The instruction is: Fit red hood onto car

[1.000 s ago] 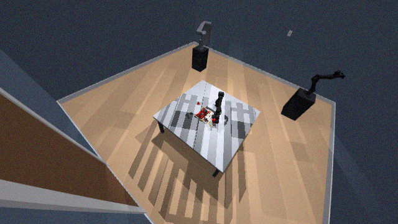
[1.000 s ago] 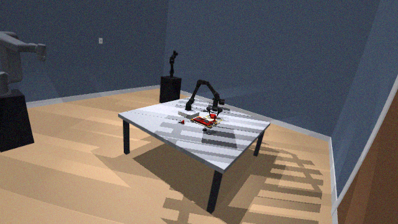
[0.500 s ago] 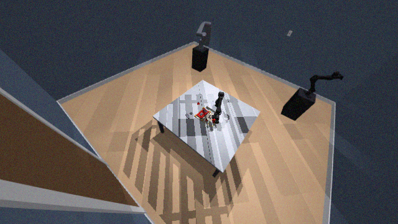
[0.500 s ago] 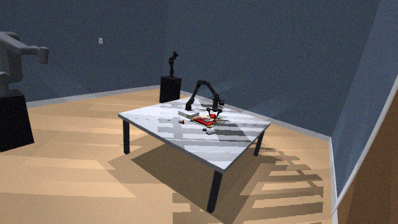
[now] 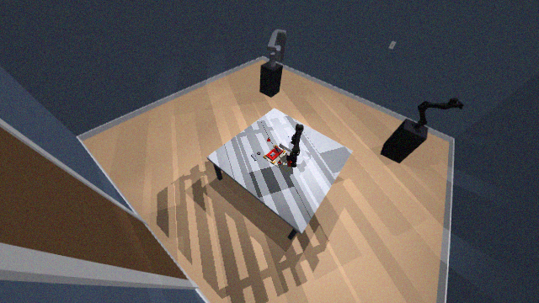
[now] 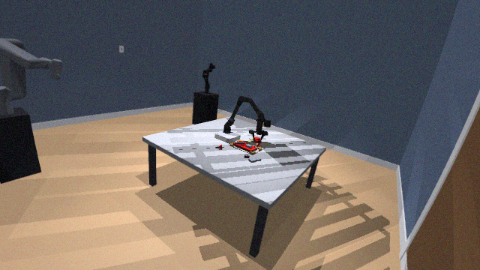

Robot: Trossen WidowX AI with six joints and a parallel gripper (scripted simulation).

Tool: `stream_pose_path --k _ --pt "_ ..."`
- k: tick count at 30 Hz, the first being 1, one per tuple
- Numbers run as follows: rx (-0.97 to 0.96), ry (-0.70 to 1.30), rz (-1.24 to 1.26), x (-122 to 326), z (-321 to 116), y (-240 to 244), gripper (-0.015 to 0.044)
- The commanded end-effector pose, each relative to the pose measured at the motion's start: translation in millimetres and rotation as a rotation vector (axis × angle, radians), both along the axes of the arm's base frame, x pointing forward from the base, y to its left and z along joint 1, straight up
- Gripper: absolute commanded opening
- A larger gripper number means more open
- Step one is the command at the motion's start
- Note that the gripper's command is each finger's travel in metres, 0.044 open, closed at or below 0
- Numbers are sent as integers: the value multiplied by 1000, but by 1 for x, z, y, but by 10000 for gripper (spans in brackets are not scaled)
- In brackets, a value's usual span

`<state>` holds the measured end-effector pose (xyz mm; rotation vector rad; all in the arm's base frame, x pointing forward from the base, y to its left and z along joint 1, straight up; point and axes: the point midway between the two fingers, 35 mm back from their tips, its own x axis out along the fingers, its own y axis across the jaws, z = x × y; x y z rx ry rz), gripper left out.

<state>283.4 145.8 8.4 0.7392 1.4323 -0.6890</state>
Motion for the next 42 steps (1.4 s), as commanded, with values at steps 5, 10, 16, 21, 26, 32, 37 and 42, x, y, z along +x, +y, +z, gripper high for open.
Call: stream_pose_path --k 5,10,16,21,26,32,37,42 --pt "0 0 0 0 8 0 91" --pt "0 0 0 -1 20 0 0" --pt "0 0 0 -1 42 -1 0" --pt "0 0 0 -2 61 -1 0" --pt "0 0 0 -2 78 -1 0" --pt "0 0 0 -3 93 -1 0" --pt "0 0 0 -3 98 -2 0" --pt "4 1 40 5 91 -14 0"
